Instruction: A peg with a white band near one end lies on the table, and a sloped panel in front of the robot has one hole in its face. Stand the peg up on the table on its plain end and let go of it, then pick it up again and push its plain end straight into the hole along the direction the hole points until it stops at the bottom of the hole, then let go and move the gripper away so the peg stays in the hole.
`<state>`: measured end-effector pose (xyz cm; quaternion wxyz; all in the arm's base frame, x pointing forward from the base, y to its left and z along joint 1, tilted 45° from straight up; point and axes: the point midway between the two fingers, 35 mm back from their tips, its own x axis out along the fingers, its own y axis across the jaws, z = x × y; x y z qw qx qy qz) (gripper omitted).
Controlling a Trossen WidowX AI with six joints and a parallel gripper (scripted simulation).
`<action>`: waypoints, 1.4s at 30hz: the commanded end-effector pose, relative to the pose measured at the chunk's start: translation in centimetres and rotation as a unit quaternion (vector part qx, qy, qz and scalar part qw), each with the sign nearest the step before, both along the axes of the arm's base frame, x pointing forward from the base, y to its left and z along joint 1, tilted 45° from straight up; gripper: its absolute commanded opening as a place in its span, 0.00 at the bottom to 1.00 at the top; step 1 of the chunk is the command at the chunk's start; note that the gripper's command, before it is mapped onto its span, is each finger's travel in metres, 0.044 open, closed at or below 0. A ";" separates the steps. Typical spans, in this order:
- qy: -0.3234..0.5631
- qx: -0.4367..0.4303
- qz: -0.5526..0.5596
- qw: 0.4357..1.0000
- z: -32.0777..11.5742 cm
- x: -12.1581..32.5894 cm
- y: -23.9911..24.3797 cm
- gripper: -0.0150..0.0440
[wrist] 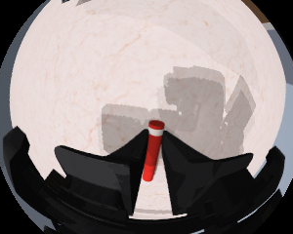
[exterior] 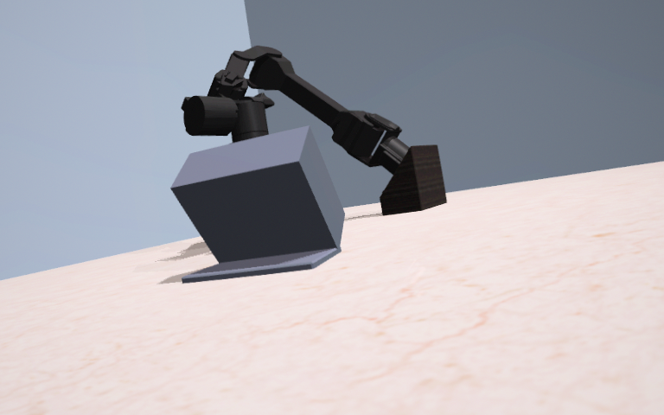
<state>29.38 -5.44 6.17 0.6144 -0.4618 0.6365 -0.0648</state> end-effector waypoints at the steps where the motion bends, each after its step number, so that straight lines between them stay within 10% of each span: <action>1: -0.009 0.010 0.012 1.000 0.2 -0.2 0.1 0.34; 42: -0.108 0.100 0.128 0.981 2.2 -2.1 0.7 0.34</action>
